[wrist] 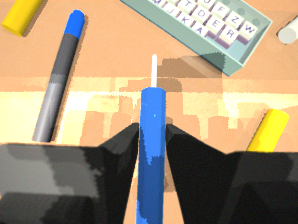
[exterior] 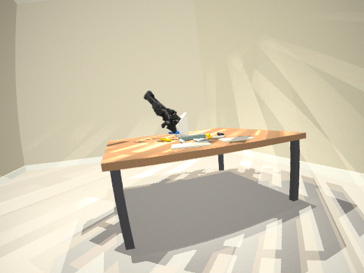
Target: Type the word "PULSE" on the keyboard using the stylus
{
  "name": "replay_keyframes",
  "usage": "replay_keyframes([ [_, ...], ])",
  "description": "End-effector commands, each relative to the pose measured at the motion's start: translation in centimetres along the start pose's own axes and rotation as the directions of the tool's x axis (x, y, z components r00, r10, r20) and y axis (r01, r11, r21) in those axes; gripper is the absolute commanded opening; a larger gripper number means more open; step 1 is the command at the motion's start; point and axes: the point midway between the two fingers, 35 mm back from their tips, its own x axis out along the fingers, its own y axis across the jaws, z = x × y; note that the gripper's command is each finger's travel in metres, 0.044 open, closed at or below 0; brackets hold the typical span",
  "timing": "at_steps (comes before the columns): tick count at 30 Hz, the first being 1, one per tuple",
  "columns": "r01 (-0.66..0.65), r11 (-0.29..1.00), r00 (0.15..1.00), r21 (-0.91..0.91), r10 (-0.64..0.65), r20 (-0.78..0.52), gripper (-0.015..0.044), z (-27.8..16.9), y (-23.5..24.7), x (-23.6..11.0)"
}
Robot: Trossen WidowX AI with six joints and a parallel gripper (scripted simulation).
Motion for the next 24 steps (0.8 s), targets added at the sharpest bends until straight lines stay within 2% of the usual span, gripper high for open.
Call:
replay_keyframes([
  [1,0.007,1.0,1.0,0.006,-0.006,-0.002,0.0,0.2,-0.2,-0.6],
  [7,-0.008,1.0,1.0,0.021,0.008,0.002,0.0,0.2,0.0,-0.3],
  [15,-0.09,0.964,0.996,0.251,0.084,0.037,0.0,1.8,-1.1,-0.2],
  [24,-0.186,0.845,0.982,0.501,0.171,0.075,0.0,3.6,-2.2,-0.1],
])
